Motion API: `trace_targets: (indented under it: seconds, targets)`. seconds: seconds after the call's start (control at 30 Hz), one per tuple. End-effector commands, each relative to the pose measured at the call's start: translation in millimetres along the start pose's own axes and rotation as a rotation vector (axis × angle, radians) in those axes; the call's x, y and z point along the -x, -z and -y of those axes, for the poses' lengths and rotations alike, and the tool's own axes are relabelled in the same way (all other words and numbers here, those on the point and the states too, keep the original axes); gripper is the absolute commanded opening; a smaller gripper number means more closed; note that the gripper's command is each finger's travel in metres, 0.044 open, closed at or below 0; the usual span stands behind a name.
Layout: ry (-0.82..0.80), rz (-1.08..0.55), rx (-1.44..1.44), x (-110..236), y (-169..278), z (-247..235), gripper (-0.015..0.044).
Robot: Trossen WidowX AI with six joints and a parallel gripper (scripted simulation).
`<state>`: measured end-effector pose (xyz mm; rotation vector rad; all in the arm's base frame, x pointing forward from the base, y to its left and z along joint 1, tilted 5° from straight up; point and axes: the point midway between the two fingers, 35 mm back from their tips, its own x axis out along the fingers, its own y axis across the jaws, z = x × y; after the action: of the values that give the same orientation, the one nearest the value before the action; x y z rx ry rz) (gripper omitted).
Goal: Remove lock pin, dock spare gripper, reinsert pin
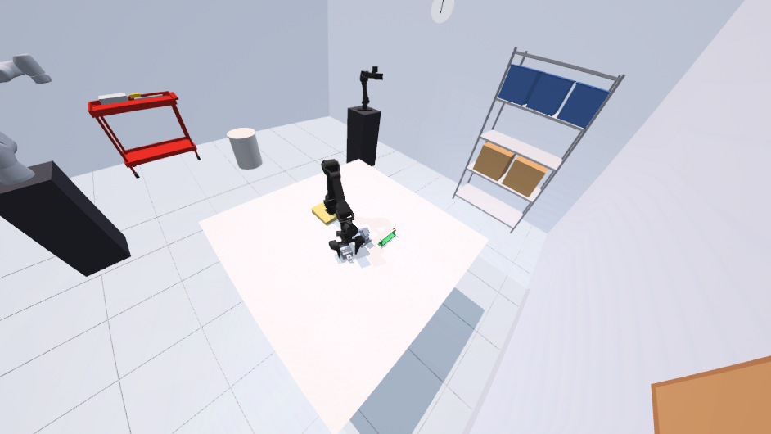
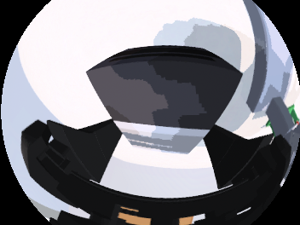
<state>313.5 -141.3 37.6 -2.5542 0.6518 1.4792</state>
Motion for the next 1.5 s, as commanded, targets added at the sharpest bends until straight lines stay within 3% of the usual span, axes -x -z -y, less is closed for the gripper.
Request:
trace_targets:
  seconds: [0.0,0.13,0.33,0.6,0.9,1.47]
  targets:
    - [-0.003,0.007,0.005,-2.4,-3.5,-0.3,0.044]
    - [-0.003,0.007,0.005,-2.4,-3.5,-0.3,0.044]
    - [-0.003,0.007,0.005,-2.4,-3.5,-0.3,0.0282]
    - [-0.001,0.007,0.007,-2.3,-3.5,0.6,0.0229]
    - [-0.001,0.006,0.008,16.0,11.2,-1.2,0.0]
    - [0.002,0.005,0.012,88.9,45.0,-9.3,0.0]
